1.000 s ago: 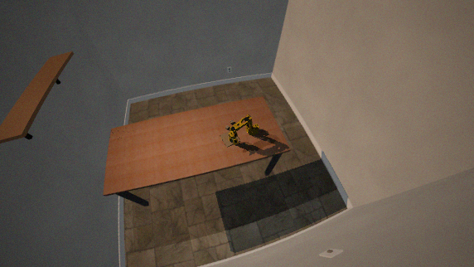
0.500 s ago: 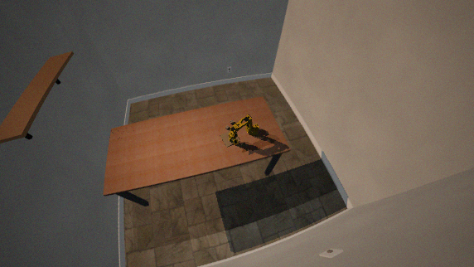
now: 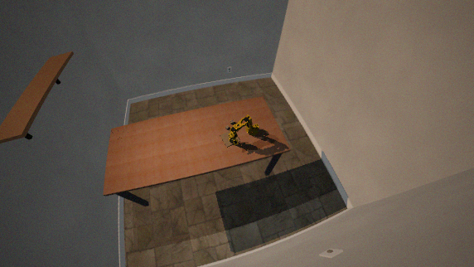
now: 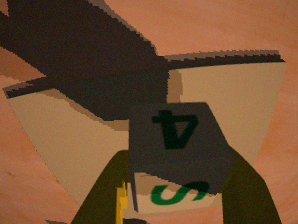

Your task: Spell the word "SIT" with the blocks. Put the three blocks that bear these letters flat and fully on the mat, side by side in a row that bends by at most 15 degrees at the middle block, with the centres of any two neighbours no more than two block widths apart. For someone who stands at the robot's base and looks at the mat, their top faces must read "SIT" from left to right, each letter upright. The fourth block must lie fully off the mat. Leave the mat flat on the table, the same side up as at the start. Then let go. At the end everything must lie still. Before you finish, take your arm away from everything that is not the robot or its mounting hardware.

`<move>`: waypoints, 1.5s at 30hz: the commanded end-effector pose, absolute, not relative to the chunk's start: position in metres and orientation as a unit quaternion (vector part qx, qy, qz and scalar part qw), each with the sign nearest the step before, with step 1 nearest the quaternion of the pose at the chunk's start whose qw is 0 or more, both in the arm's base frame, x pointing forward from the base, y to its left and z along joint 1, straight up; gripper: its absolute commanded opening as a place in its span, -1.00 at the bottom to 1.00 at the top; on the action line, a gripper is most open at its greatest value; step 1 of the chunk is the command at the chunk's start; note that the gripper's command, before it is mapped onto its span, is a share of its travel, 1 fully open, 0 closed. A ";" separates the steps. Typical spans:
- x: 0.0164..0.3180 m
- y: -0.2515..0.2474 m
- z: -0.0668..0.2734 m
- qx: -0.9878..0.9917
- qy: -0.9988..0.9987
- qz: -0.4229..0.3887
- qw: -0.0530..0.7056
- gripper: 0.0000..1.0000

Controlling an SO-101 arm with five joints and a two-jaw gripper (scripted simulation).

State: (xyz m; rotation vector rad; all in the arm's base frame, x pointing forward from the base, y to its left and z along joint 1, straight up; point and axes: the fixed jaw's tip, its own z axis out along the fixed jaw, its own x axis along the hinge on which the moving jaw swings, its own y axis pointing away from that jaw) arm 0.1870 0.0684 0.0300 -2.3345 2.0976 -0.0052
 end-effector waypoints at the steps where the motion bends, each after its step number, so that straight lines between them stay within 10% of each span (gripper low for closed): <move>1: 0.195 0.071 0.038 -0.742 0.670 -0.017 0.032 -1.00; 28: 0.195 0.071 0.031 -0.742 0.670 -0.017 0.032 -0.99; 45: 0.195 0.071 0.031 -0.742 0.670 -0.017 0.032 -0.65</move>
